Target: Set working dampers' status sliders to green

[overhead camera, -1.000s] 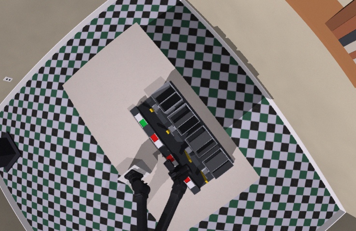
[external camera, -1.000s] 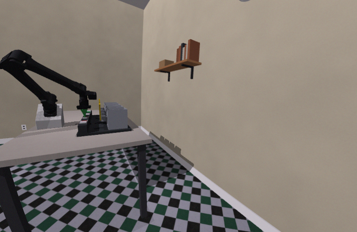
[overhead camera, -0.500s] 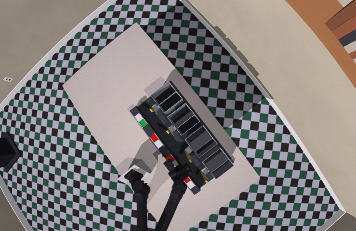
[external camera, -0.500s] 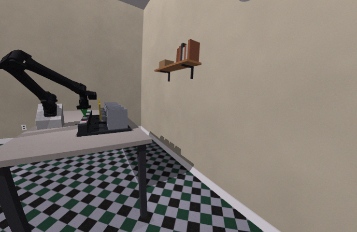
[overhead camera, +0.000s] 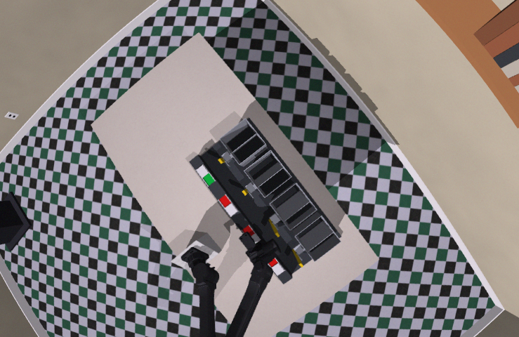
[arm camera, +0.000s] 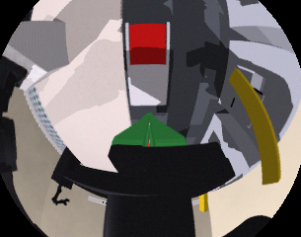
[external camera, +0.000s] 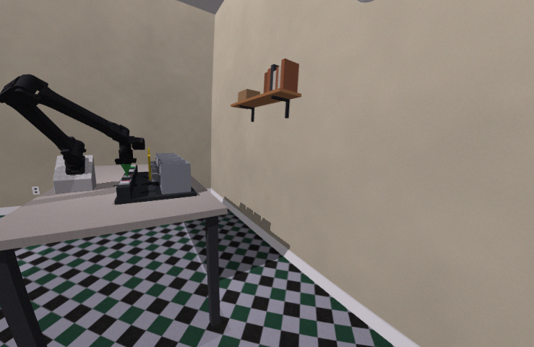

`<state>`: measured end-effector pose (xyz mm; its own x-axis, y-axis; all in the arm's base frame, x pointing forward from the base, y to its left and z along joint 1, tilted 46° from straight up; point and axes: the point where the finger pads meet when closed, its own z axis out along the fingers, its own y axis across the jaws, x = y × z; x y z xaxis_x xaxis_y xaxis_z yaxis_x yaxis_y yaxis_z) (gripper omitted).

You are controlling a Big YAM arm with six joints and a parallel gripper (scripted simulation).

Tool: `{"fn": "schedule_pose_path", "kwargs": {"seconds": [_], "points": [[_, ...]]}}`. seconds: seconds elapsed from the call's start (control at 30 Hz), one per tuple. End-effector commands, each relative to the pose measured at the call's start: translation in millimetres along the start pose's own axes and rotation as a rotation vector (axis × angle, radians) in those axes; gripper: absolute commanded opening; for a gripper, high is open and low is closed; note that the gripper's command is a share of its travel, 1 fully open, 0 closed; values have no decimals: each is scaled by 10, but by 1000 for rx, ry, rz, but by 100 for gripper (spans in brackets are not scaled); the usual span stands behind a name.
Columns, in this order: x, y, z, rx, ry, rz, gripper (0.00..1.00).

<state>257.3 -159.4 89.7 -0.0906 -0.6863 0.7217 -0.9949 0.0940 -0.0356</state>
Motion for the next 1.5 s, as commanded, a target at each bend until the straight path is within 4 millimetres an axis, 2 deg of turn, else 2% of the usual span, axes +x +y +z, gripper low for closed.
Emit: {"fn": "schedule_pose_path", "kwargs": {"seconds": [0.0,0.37,1.47], "points": [[-54,-13,33,4,-5,-21,0],[-26,6,118,-5,-4,-11,0],[-71,-21,86,9,-5,-15,0]]}}
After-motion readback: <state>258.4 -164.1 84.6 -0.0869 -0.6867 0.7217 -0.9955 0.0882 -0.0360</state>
